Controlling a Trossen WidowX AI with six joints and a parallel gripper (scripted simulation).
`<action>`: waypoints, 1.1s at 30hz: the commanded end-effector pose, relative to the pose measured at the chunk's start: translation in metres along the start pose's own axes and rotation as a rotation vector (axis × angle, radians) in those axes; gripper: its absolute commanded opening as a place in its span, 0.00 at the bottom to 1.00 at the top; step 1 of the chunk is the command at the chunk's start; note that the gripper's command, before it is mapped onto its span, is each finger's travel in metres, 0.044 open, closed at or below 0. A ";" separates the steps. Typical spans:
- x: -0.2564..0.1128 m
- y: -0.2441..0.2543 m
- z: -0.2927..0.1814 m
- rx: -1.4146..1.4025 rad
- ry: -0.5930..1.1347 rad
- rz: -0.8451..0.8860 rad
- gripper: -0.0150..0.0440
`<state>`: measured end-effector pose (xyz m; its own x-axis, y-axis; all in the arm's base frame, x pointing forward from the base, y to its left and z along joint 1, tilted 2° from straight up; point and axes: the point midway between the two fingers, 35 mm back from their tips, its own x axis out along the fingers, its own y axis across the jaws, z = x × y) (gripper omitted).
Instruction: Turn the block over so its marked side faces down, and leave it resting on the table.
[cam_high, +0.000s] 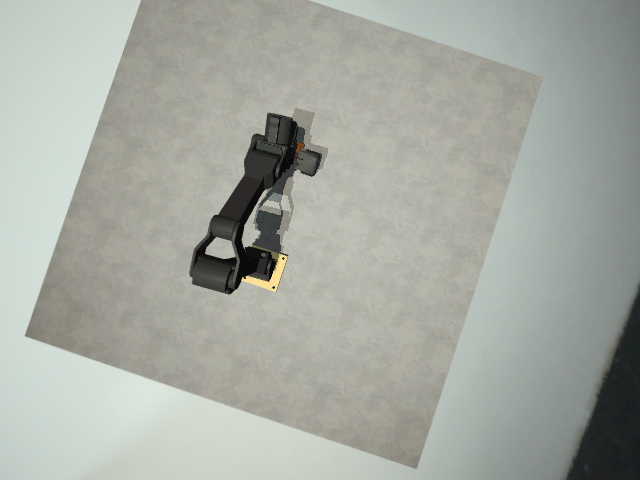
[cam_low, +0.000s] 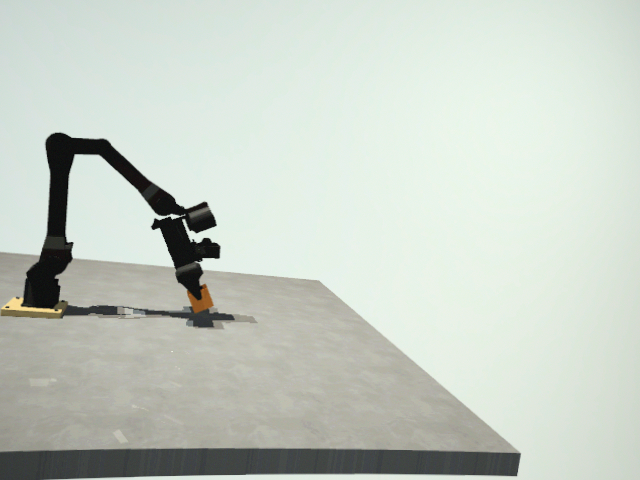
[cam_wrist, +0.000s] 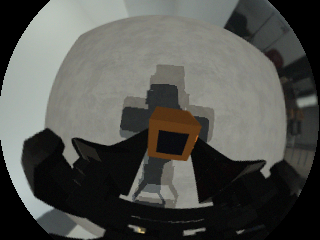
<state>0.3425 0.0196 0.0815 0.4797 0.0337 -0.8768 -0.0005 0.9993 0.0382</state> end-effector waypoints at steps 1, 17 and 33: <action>-0.003 0.000 0.002 0.004 -0.053 -0.001 0.25; 0.022 0.000 0.002 0.000 -0.242 -0.004 0.25; 0.029 0.000 -0.009 0.002 -0.502 -0.003 0.25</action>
<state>0.3520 0.0215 0.0536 0.8247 0.0216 -0.5652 -0.0016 0.9994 0.0359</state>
